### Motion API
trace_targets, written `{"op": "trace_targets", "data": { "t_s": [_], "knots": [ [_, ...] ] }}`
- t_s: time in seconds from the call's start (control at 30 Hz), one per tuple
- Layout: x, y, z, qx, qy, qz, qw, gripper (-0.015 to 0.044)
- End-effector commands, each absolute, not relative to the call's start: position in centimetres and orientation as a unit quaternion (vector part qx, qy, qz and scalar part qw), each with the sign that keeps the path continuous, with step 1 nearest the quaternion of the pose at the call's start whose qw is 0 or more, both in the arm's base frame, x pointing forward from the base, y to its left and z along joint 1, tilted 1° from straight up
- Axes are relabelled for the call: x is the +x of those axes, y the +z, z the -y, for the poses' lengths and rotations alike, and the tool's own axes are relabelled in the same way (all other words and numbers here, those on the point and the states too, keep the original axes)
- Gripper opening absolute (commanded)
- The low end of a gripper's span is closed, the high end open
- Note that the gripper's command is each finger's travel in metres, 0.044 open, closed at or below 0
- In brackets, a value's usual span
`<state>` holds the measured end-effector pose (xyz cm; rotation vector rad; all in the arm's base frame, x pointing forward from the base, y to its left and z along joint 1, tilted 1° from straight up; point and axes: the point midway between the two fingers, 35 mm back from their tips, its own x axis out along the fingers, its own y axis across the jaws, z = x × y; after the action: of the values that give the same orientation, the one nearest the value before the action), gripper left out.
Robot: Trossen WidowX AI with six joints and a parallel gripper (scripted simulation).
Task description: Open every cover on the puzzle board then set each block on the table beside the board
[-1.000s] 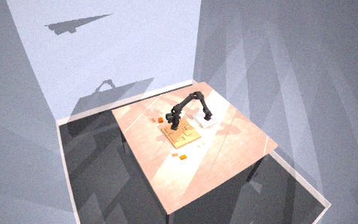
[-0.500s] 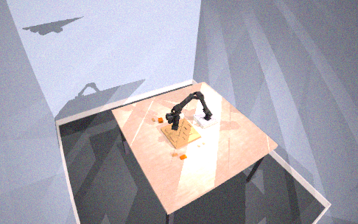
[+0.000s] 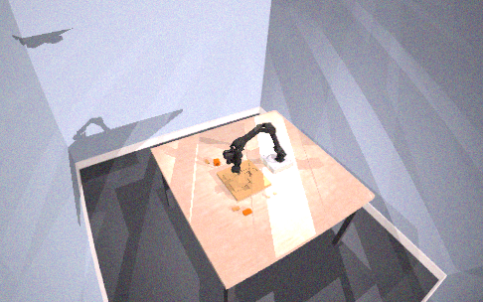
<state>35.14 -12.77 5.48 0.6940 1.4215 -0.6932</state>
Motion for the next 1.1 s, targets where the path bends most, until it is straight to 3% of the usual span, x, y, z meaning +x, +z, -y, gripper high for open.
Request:
{"op": "trace_targets", "data": {
  "t_s": [0.0, 1.07],
  "knots": [
    [35.2, 8.1, 12.9, 0.304, -0.302, -0.621, 0.656, 0.0144],
    [35.4, 5.5, 13.0, 0.303, -0.302, -0.621, 0.657, 0.0144]
  ]
}}
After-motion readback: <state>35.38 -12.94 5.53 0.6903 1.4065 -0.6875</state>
